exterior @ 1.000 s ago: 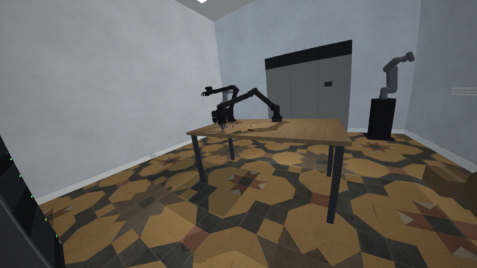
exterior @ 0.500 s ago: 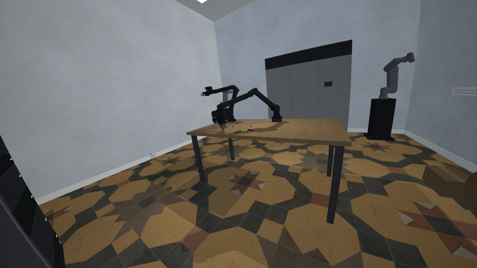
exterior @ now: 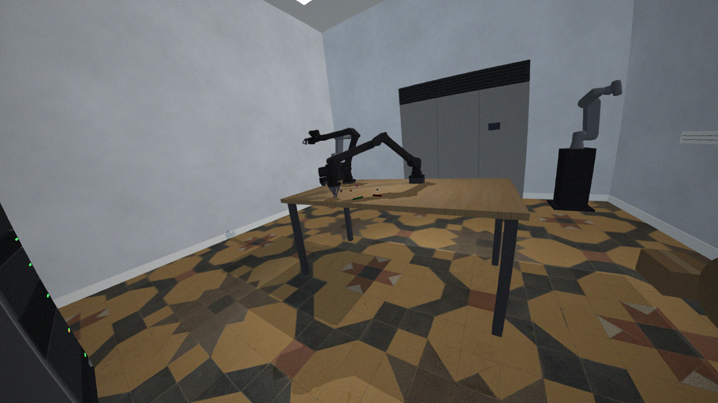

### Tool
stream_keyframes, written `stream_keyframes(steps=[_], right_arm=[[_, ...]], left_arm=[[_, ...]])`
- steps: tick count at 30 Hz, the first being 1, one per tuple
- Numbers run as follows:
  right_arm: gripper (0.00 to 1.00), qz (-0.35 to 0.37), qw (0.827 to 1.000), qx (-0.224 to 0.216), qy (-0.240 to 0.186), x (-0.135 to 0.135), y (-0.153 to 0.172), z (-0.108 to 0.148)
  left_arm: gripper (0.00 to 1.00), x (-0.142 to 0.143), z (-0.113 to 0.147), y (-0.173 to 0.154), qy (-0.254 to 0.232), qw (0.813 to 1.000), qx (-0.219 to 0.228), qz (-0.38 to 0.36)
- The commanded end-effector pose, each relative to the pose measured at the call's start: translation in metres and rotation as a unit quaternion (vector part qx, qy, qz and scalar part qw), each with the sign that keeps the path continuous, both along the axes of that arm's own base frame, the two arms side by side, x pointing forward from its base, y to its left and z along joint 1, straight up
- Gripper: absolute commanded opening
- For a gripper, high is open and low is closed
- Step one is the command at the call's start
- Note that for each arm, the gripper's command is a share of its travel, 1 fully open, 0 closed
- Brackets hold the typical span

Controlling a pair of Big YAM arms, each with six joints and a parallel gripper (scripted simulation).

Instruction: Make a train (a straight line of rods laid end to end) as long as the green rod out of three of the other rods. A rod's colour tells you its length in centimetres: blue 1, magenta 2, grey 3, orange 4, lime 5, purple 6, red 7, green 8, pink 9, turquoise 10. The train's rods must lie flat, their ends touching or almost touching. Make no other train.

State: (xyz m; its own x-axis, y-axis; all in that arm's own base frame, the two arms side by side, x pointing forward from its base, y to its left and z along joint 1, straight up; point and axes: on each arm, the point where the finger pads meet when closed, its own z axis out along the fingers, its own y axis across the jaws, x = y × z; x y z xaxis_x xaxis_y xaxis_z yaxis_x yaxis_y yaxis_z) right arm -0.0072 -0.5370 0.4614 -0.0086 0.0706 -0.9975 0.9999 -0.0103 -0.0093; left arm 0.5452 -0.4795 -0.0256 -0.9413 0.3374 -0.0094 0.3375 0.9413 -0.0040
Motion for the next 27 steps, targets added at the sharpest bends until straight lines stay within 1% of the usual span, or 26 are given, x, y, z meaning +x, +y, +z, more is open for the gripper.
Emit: stream_keyframes(steps=[1, 4, 6, 7, 9, 12, 27], right_arm=[[1.00, -0.006, 0.999, -0.035, -0.004, -0.0055, -0.0077, 0.0391], [1.00, -0.006, 0.999, -0.035, -0.004, -0.0055, -0.0077, 0.0391], [1.00, -0.006, 0.999, -0.035, -0.004, -0.0055, -0.0077, 0.0391], [1.00, -0.006, 0.999, -0.035, -0.004, -0.0055, -0.0077, 0.0391], [1.00, -0.006, 0.999, -0.035, -0.004, -0.0055, -0.0077, 0.0391], [1.00, -0.006, 0.999, -0.035, -0.004, -0.0055, -0.0077, 0.0391], [1.00, -0.006, 0.999, -0.035, -0.004, -0.0055, -0.0077, 0.0391]], left_arm=[[0.23, -0.0063, -0.0177, -0.0071, 0.004, 1.000, 0.004, -0.001], [0.23, -0.0083, -0.0232, -0.0053, 0.007, 1.000, 0.006, -0.001], [0.23, -0.0083, -0.0232, -0.0053, 0.007, 1.000, 0.006, -0.001], [0.23, -0.0049, -0.0191, -0.0083, 0.002, 1.000, 0.002, -0.001], [0.23, -0.0063, -0.0239, -0.0071, 0.003, 1.000, 0.003, -0.001], [0.23, -0.0071, -0.0191, -0.0064, 0.003, 1.000, 0.003, -0.001], [0.23, -0.0075, -0.0206, -0.0060, 0.004, 1.000, 0.004, -0.001]])
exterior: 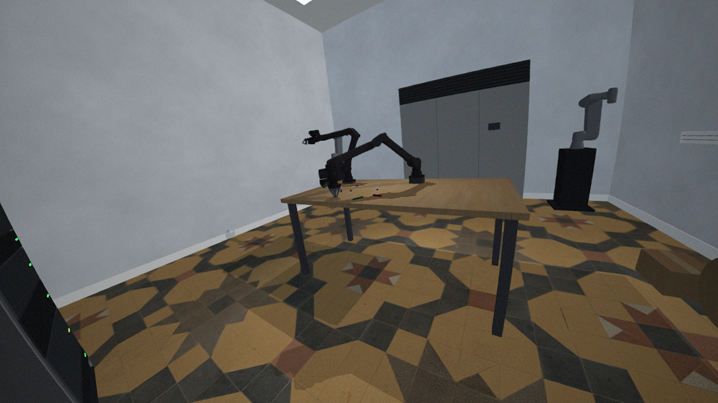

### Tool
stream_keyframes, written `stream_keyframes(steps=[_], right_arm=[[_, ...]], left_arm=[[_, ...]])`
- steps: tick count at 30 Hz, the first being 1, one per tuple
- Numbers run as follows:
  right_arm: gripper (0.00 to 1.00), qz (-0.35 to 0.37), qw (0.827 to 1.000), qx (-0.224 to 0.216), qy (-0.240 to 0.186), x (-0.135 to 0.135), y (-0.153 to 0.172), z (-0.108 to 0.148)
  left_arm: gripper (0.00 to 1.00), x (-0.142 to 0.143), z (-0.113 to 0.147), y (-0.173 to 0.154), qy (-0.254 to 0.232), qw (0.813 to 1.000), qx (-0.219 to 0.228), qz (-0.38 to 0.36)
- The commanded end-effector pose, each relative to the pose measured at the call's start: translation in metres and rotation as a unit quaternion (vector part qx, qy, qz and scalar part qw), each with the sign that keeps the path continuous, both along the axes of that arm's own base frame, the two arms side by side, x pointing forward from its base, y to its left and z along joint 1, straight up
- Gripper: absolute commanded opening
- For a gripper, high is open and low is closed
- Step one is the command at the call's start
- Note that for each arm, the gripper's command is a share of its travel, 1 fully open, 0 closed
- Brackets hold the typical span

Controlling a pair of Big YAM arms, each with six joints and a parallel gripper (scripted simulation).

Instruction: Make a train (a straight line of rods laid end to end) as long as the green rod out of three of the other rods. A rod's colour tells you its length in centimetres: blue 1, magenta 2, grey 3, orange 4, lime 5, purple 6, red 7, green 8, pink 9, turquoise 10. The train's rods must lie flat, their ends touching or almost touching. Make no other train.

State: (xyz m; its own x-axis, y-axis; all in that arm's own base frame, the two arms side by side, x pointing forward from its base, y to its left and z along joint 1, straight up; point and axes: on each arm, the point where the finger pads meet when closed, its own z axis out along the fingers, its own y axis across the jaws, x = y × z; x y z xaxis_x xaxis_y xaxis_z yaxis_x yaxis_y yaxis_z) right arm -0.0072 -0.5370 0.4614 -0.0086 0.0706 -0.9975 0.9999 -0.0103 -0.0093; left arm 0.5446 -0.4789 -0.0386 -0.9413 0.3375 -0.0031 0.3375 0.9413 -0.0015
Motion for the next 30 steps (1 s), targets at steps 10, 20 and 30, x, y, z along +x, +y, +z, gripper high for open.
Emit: stream_keyframes(steps=[10, 20, 30], right_arm=[[1.00, -0.006, 0.999, -0.035, -0.004, -0.0055, -0.0077, 0.0391], [1.00, -0.006, 0.999, -0.035, -0.004, -0.0055, -0.0077, 0.0391], [1.00, -0.006, 0.999, -0.035, -0.004, -0.0055, -0.0077, 0.0391]], left_arm=[[0.23, -0.0069, -0.0076, -0.0066, 0.002, 1.000, 0.002, -0.001], [0.23, -0.0069, -0.0076, -0.0066, 0.002, 1.000, 0.002, -0.001], [0.04, -0.0069, -0.0076, -0.0066, 0.002, 1.000, 0.002, -0.001]])
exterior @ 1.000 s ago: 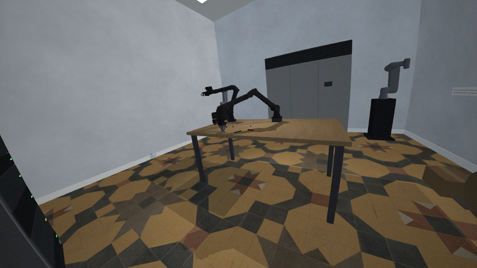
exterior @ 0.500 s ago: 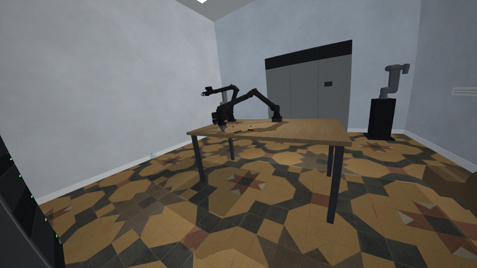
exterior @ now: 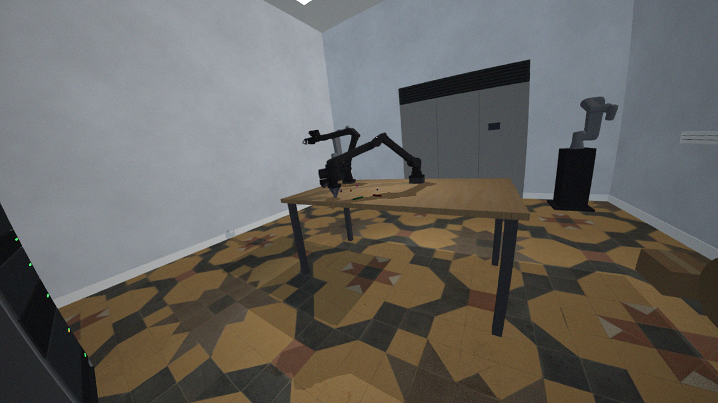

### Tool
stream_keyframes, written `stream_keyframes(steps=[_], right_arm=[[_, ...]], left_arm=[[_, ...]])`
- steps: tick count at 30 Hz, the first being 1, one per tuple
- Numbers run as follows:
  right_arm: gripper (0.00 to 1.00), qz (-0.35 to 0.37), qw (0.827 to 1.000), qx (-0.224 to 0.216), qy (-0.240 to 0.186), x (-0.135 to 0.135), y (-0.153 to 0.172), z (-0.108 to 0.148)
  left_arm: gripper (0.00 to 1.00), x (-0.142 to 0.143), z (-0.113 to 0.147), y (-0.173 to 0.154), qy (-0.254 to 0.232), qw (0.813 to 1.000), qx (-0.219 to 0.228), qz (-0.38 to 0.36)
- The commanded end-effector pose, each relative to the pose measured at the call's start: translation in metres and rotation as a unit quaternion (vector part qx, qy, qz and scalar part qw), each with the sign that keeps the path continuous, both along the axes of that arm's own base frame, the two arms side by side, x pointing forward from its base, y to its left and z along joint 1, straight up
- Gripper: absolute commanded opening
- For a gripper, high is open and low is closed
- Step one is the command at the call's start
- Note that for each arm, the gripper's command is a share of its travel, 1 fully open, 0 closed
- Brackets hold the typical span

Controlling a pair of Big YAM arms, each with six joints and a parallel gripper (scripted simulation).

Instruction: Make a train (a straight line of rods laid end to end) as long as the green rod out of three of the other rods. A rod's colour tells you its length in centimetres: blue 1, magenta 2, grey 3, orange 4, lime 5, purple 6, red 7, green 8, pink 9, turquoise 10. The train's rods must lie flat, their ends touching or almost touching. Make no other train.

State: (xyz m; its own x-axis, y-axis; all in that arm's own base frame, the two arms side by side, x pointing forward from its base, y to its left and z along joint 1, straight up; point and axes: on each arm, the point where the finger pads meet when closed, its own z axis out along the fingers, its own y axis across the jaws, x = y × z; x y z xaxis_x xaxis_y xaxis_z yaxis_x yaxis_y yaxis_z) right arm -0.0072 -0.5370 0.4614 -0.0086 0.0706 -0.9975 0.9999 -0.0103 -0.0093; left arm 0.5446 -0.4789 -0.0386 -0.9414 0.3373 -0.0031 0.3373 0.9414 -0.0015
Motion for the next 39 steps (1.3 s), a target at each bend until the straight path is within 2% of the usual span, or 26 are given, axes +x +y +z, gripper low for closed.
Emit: stream_keyframes(steps=[1, 28, 30, 32, 35, 39], right_arm=[[1.00, -0.006, 0.999, -0.035, -0.004, -0.006, -0.008, 0.039], [1.00, -0.006, 0.999, -0.035, -0.004, -0.006, -0.008, 0.039], [1.00, -0.006, 0.999, -0.035, -0.004, -0.006, -0.008, 0.039], [1.00, -0.006, 0.999, -0.035, -0.004, -0.006, -0.008, 0.039], [1.00, -0.006, 0.999, -0.035, -0.004, -0.006, -0.008, 0.039], [1.00, -0.006, 0.999, -0.035, -0.004, -0.006, -0.008, 0.039]], left_arm=[[0.04, -0.007, -0.008, -0.007, 0.002, 1.000, 0.002, -0.001], [0.04, -0.007, -0.007, -0.007, 0.001, 1.000, 0.002, -0.001], [0.04, -0.004, 0.012, -0.010, -0.005, 1.000, -0.004, -0.001], [0.04, 0.009, 0.054, -0.021, -0.030, 0.999, -0.027, -0.001], [0.04, 0.008, 0.052, -0.020, -0.027, 0.999, -0.024, -0.001], [0.04, 0.008, 0.087, -0.020, -0.031, 0.999, -0.028, -0.001]])
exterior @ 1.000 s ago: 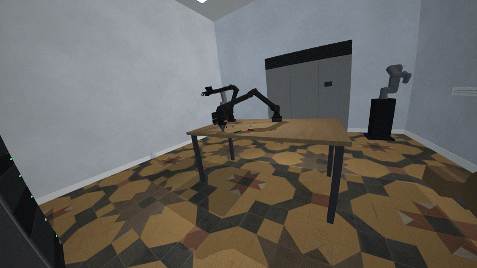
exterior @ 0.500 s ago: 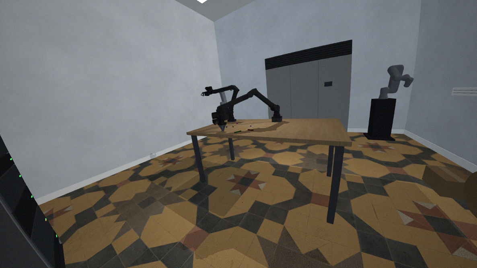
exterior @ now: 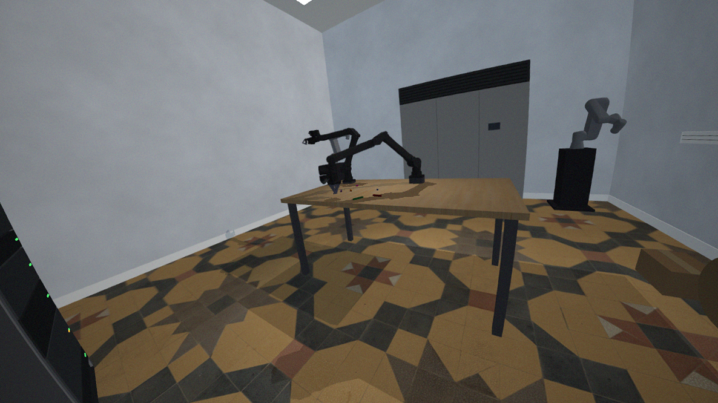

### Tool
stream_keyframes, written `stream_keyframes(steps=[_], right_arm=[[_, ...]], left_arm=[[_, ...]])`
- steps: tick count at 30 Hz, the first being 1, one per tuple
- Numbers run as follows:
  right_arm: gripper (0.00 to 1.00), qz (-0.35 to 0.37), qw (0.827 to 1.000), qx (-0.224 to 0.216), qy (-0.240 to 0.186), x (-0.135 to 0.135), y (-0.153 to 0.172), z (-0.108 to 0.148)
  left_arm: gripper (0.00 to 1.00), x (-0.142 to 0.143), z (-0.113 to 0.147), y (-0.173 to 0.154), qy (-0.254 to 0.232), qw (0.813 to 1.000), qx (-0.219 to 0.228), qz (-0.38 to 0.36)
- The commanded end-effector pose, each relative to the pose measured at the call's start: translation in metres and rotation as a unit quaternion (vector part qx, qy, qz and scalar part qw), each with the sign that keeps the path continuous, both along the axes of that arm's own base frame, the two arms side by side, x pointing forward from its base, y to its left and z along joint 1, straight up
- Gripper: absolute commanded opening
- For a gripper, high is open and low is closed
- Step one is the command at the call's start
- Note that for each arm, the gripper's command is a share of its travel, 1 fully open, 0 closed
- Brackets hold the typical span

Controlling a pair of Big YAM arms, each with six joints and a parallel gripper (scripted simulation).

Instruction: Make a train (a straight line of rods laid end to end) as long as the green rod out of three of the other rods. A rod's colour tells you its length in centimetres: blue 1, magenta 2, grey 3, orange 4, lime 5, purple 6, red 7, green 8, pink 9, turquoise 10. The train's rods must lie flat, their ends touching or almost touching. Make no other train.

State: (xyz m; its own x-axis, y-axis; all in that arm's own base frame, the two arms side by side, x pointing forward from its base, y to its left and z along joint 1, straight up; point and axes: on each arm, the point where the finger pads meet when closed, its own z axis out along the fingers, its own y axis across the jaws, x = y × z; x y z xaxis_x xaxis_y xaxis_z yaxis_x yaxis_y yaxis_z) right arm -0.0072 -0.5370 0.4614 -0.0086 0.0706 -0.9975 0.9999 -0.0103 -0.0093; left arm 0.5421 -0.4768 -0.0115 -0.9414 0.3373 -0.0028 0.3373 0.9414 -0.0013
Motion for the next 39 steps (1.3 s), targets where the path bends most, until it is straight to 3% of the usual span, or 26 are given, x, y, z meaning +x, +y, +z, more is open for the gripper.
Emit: stream_keyframes(steps=[1, 8, 25, 30, 34, 39], right_arm=[[1.00, -0.006, 0.999, -0.035, -0.004, -0.006, -0.008, 0.039], [1.00, -0.006, 0.999, -0.035, -0.004, -0.006, -0.008, 0.039], [1.00, -0.006, 0.999, -0.035, -0.004, -0.006, -0.008, 0.039], [1.00, -0.006, 0.999, -0.035, -0.004, -0.006, -0.008, 0.039], [1.00, -0.006, 0.999, -0.035, -0.004, -0.006, -0.008, 0.039], [1.00, -0.006, 0.999, -0.035, -0.004, -0.006, -0.008, 0.039]], left_arm=[[0.04, 0.010, 0.068, -0.022, -0.031, 0.999, -0.028, -0.001], [0.04, 0.006, 0.086, -0.018, -0.018, 1.000, -0.015, -0.001], [0.04, 0.003, 0.086, -0.015, -0.012, 1.000, -0.010, -0.004], [0.04, 0.001, 0.098, -0.007, -0.018, 1.000, -0.015, -0.018], [0.04, 0.003, 0.103, 0.012, -0.019, 0.999, -0.014, -0.048], [0.04, -0.015, 0.112, 0.040, -0.020, 0.989, -0.012, -0.144]])
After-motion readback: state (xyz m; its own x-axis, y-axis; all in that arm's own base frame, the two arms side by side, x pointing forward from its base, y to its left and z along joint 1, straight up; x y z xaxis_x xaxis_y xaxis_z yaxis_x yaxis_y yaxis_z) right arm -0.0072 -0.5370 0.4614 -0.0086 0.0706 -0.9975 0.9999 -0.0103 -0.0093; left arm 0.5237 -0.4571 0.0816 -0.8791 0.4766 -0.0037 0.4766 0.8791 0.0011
